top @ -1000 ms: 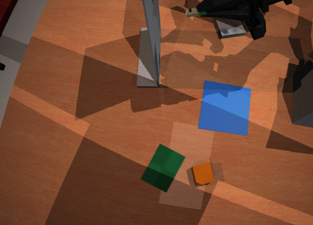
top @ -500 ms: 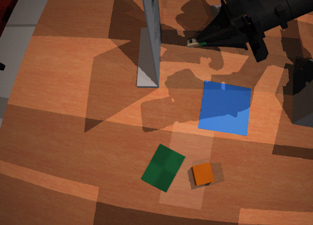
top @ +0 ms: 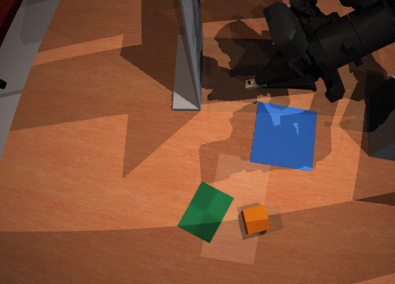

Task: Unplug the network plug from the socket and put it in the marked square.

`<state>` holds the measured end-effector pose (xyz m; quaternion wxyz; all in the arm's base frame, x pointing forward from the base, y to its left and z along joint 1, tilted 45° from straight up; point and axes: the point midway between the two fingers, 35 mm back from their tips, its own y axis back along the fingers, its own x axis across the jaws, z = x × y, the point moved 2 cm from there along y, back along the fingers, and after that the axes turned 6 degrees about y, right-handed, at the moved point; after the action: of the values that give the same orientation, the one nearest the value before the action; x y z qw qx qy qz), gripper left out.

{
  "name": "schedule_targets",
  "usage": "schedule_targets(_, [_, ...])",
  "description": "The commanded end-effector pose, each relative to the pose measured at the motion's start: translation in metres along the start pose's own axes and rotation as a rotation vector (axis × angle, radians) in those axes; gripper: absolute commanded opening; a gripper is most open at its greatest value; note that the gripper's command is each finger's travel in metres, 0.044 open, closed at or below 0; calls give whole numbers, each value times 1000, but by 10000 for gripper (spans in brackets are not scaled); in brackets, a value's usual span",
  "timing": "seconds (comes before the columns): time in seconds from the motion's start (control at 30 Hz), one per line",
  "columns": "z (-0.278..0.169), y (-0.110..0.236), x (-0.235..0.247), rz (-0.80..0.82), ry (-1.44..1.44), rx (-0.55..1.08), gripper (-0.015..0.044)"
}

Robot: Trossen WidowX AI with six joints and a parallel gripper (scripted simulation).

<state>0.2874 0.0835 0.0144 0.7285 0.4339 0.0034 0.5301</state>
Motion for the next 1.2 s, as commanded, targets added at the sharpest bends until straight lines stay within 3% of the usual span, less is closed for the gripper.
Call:
schedule_targets(0.0, [-8,-4,-13,-50,-4,-10,0])
schedule_targets(1.17, [-43,-12,-95,-324,4,-154,0])
